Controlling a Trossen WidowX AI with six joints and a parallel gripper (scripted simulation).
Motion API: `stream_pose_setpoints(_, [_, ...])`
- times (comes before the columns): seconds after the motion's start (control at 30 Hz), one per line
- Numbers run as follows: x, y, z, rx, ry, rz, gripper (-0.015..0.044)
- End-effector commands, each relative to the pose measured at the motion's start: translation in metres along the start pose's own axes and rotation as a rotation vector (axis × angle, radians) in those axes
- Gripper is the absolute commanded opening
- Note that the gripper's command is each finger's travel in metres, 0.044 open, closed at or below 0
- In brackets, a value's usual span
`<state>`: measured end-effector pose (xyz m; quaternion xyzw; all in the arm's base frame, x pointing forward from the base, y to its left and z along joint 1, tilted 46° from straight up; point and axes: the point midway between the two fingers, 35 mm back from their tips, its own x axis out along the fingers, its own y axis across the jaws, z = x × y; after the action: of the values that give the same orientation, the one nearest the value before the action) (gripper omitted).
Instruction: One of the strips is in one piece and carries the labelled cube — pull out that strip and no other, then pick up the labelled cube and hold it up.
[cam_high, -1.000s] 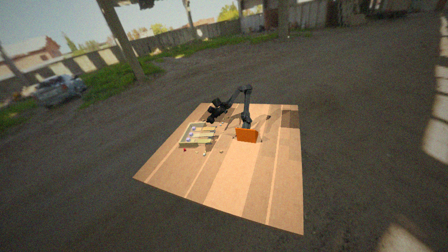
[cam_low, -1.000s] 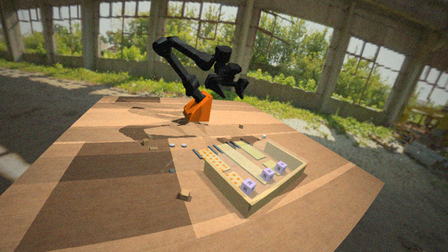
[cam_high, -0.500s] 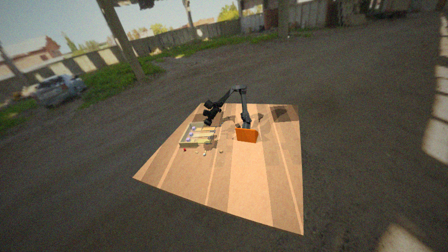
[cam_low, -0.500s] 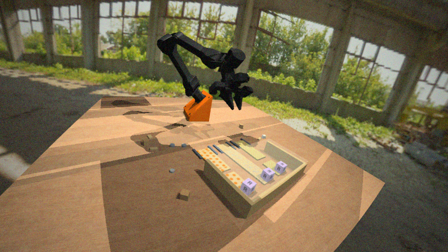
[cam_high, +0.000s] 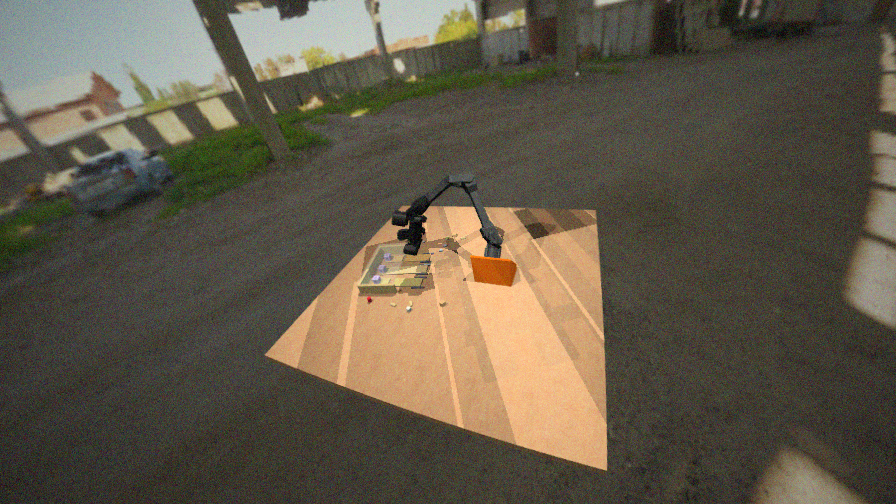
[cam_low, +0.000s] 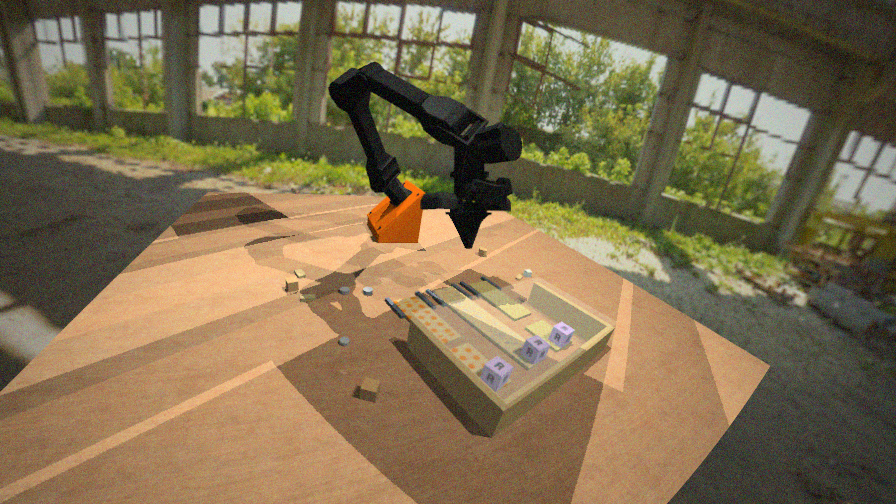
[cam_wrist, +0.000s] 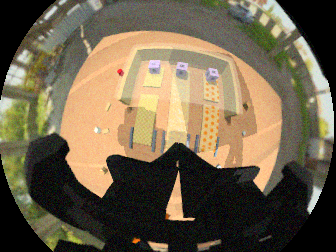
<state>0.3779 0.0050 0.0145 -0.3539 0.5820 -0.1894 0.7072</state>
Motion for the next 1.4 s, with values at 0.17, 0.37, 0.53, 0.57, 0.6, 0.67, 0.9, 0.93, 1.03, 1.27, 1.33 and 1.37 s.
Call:
stream_pose_setpoints(0.17, [0.035, -0.013, -0.013, -0.025, 0.307, 0.034, 0.0000])
stream_pose_setpoints(0.37, [0.035, -0.013, -0.013, -0.025, 0.307, 0.034, 0.0000])
stream_pose_setpoints(0.53, [0.038, -0.013, -0.013, -0.025, 0.307, 0.034, 0.0000])
stream_pose_setpoints(0.57, [0.040, -0.013, -0.014, -0.025, 0.307, 0.034, 0.0000])
stream_pose_setpoints(0.6, [0.041, -0.013, -0.014, -0.025, 0.307, 0.034, 0.0000])
stream_pose_setpoints(0.67, [0.045, -0.013, -0.015, -0.025, 0.307, 0.035, 0.0000])
stream_pose_setpoints(0.9, [0.056, -0.012, -0.018, -0.025, 0.307, 0.035, 0.0000])
stream_pose_setpoints(0.93, [0.058, -0.012, -0.018, -0.025, 0.307, 0.035, 0.0000])
stream_pose_setpoints(1.03, [0.062, -0.012, -0.019, -0.025, 0.307, 0.035, 0.0000])
stream_pose_setpoints(1.27, [0.074, -0.011, -0.022, -0.025, 0.307, 0.034, 0.0000])
stream_pose_setpoints(1.33, [0.077, -0.011, -0.023, -0.025, 0.307, 0.034, 0.0000])
stream_pose_setpoints(1.37, [0.078, -0.011, -0.024, -0.025, 0.307, 0.034, 0.0000])
